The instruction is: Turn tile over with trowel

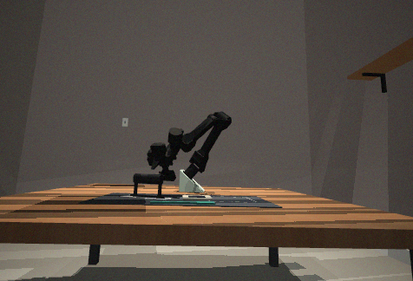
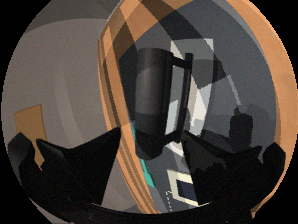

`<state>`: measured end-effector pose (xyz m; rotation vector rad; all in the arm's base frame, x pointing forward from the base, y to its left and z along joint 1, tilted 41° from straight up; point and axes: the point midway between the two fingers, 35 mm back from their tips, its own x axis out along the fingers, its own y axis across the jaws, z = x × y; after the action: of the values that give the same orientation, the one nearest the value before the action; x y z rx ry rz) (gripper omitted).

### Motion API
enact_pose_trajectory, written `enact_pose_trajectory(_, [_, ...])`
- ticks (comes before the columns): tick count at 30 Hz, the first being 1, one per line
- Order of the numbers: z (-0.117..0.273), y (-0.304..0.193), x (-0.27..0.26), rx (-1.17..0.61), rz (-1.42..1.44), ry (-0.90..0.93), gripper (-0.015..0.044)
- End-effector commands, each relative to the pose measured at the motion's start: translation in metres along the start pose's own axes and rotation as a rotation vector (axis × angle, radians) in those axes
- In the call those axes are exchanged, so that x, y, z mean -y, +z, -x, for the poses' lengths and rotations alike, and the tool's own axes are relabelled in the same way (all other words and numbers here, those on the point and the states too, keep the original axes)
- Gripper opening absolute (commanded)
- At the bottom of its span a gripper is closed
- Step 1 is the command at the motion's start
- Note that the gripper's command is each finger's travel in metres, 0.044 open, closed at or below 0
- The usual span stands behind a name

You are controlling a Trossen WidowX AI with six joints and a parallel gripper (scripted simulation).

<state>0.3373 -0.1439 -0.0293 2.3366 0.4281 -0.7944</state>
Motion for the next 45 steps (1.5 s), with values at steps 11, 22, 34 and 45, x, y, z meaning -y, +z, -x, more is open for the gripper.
enact_pose_trajectory(11, [-0.023, -0.001, -0.002, 0.000, -0.001, 0.001, 0.0300])
enact_pose_trajectory(22, [-0.041, -0.001, -0.001, -0.001, -0.001, 0.002, 0.0300])
enact_pose_trajectory(34, [-0.054, -0.002, 0.000, -0.002, -0.001, 0.002, 0.0247])
enact_pose_trajectory(45, [-0.054, -0.002, 0.000, -0.002, -0.001, 0.002, 0.0096])
